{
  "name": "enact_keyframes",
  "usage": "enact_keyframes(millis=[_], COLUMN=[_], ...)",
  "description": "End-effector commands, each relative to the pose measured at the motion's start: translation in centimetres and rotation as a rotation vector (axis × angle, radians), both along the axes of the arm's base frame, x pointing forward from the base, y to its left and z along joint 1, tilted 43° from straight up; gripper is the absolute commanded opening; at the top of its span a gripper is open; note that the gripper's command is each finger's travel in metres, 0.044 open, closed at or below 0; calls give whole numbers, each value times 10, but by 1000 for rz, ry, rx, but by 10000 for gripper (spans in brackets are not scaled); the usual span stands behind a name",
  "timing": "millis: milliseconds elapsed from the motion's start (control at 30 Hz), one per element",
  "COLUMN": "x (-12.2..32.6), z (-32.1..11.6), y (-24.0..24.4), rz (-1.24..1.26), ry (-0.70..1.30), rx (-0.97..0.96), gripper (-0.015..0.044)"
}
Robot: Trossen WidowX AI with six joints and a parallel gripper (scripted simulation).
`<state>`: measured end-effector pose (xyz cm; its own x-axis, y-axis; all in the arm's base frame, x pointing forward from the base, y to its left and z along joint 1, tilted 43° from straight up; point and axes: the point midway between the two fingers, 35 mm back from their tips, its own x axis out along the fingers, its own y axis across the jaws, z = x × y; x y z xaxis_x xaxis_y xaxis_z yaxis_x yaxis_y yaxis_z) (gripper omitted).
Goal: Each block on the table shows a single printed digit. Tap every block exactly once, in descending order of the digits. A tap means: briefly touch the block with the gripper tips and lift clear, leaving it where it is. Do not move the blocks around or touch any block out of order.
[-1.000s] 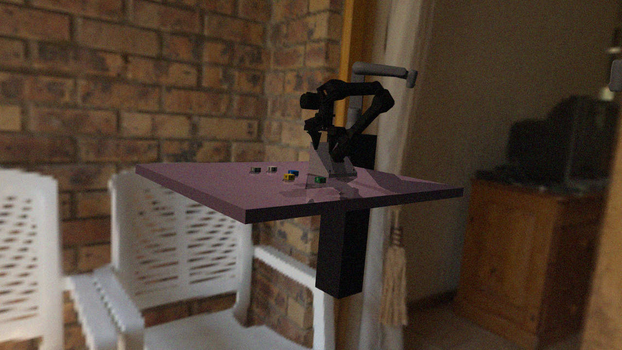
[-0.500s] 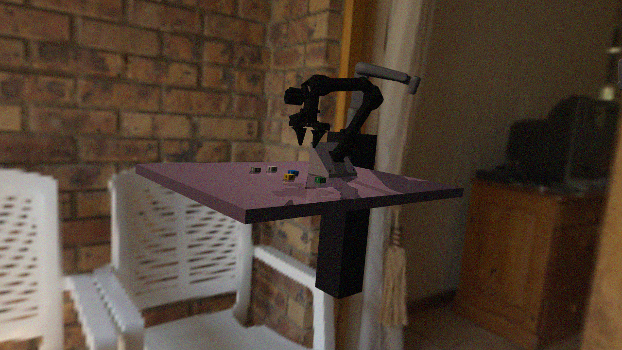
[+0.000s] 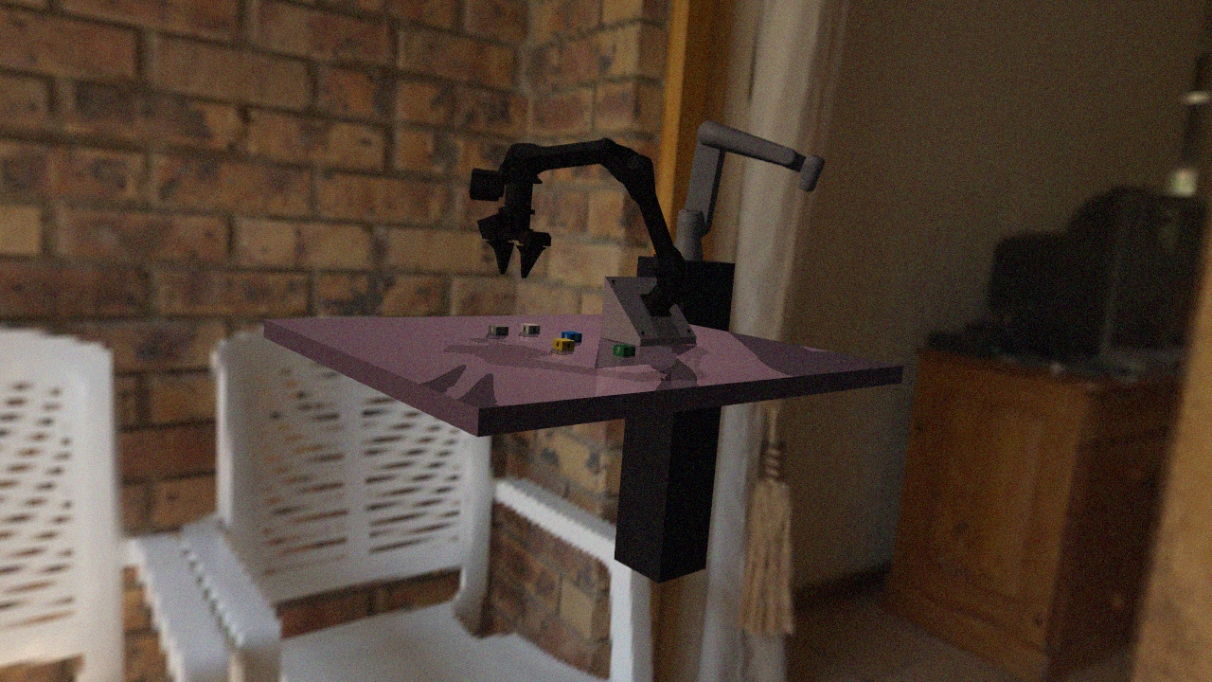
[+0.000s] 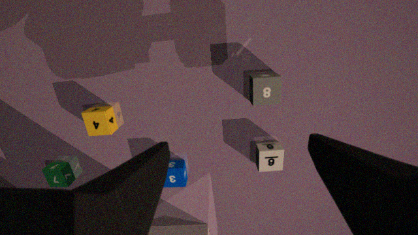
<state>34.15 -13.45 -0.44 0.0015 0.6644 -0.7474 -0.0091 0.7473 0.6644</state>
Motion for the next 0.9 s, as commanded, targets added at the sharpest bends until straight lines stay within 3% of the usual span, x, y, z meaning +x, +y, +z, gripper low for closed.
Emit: enact_keyframes(millis=[0, 833, 867], x=[-7, -7, -7], z=[-37, -37, -39], y=[-27, -28, -26], rz=[8, 8, 8], ry=[0, 0, 0], rx=[10, 10, 10], gripper=[400, 400, 374])
